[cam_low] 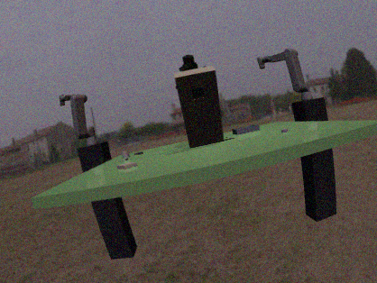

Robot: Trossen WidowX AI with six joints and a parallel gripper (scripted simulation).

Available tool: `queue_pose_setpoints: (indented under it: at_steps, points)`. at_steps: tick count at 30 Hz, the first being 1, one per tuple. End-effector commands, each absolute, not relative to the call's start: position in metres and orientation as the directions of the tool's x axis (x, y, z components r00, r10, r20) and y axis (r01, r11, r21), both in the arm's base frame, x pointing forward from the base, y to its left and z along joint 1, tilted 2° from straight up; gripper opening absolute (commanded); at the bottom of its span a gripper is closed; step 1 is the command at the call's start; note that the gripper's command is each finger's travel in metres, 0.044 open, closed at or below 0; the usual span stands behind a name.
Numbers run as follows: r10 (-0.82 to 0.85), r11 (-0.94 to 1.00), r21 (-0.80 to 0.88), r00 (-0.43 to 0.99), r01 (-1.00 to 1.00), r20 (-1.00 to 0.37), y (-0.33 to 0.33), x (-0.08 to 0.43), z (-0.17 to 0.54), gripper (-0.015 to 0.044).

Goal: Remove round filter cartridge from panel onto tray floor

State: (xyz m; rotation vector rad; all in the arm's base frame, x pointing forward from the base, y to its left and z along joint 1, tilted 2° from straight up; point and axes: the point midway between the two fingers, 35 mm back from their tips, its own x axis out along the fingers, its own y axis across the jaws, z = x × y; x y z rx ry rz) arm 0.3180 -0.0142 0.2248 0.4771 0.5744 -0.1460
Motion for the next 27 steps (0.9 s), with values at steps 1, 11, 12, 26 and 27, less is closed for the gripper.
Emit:
queue_pose_setpoints:
  at_steps: [1,11,12,26,27]
  points:
    - [-0.004,0.878,0.395,0.830,0.270,-0.557,-0.0145,0.3220,0.2209,0.0095]
    - [-0.004,0.878,0.395,0.830,0.269,-0.557,-0.0145,0.3242,0.2195,0.0095]
    - [-0.004,0.878,0.395,0.830,0.269,-0.557,-0.0145,0.3246,0.2193,0.0095]
    - [-0.004,0.878,0.395,0.831,0.269,-0.557,-0.0145,0.3280,0.2171,0.0095]
    - [-0.004,0.878,0.395,0.831,0.269,-0.557,-0.0146,0.3280,0.2170,0.0095]
